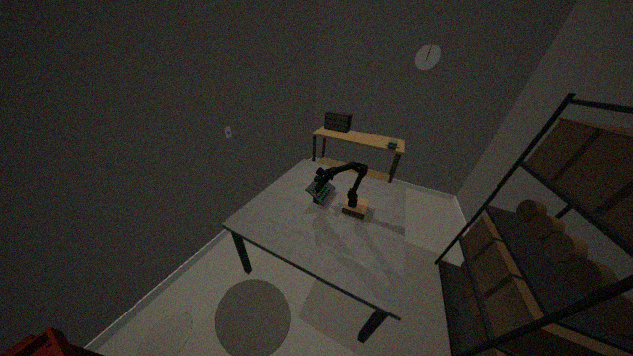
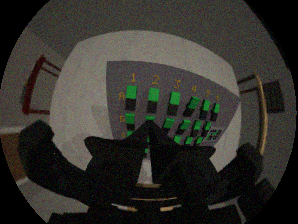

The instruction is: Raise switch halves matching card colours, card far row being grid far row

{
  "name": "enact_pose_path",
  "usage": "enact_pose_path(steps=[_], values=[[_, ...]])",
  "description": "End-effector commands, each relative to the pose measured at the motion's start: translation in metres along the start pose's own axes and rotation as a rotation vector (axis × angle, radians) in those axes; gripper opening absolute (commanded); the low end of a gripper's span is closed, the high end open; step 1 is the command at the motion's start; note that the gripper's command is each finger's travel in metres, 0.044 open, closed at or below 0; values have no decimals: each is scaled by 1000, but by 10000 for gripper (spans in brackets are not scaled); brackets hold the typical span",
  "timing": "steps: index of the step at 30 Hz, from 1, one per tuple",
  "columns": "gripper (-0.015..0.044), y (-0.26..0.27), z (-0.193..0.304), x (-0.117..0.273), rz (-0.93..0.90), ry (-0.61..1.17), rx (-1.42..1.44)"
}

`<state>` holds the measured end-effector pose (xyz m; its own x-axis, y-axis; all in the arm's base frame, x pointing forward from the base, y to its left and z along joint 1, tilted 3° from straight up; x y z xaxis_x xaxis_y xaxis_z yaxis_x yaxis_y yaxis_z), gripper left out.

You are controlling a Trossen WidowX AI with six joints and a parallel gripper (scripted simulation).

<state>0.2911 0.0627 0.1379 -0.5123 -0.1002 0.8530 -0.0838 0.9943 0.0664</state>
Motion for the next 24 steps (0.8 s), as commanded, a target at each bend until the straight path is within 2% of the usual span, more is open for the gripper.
enact_pose_path(steps=[1, 24], values=[[0, 0, 0, 0, 2, -2, -3], [0, 0, 0, -3, 2, -2, -3]])
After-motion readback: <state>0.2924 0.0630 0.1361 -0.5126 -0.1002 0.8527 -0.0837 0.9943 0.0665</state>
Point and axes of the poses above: the point midway between the two fingers, 35 mm back from their tips, its own x axis back along the fingers, its own y axis across the jaws, z = x × y, the point moved 4 cm from there along x, back along the fingers, and after that the axes turned 3 degrees about -x, right-handed, at the moved point
